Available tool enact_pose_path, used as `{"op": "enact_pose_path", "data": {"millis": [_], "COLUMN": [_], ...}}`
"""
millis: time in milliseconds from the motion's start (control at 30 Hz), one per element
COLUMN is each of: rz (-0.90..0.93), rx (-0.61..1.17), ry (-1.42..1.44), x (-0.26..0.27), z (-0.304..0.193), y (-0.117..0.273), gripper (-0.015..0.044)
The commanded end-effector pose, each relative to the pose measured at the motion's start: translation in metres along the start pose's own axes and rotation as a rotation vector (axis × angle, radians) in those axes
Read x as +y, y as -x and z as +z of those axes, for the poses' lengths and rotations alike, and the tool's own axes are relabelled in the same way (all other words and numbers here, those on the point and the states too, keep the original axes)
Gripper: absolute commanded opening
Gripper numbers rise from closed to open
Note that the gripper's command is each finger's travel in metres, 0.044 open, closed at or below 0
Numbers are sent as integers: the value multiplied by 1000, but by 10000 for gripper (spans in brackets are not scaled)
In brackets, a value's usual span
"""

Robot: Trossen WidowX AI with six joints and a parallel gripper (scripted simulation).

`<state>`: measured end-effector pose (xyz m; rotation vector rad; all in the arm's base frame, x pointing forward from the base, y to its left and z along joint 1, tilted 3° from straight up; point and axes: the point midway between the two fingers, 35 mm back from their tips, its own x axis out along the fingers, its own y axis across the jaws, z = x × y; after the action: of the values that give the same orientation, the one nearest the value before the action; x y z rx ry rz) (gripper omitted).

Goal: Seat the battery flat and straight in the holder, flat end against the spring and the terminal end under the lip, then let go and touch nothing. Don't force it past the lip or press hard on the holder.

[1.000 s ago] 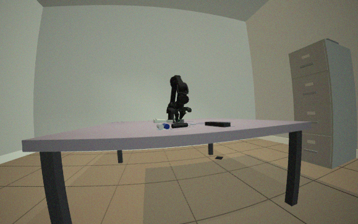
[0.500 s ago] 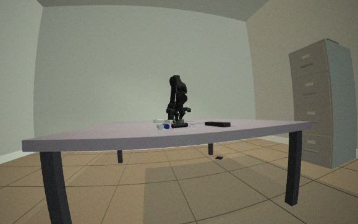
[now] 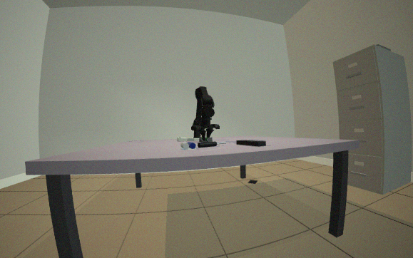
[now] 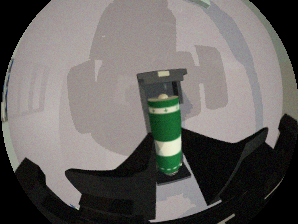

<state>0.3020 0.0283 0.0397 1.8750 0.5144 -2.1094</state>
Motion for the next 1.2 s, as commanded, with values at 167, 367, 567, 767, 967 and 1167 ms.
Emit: {"op": "enact_pose_path", "data": {"millis": [167, 367, 567, 767, 967, 1167], "rz": [-3, -1, 3, 5, 7, 9], "rx": [54, 84, 109, 112, 115, 119], "ry": [12, 15, 18, 18, 18, 19], "x": [-1, -1, -1, -1, -1, -1], "z": [0, 1, 2, 5, 10, 15], "y": [-2, -3, -3, -4, -5, -5], "gripper": [83, 83, 83, 83, 83, 83]}}
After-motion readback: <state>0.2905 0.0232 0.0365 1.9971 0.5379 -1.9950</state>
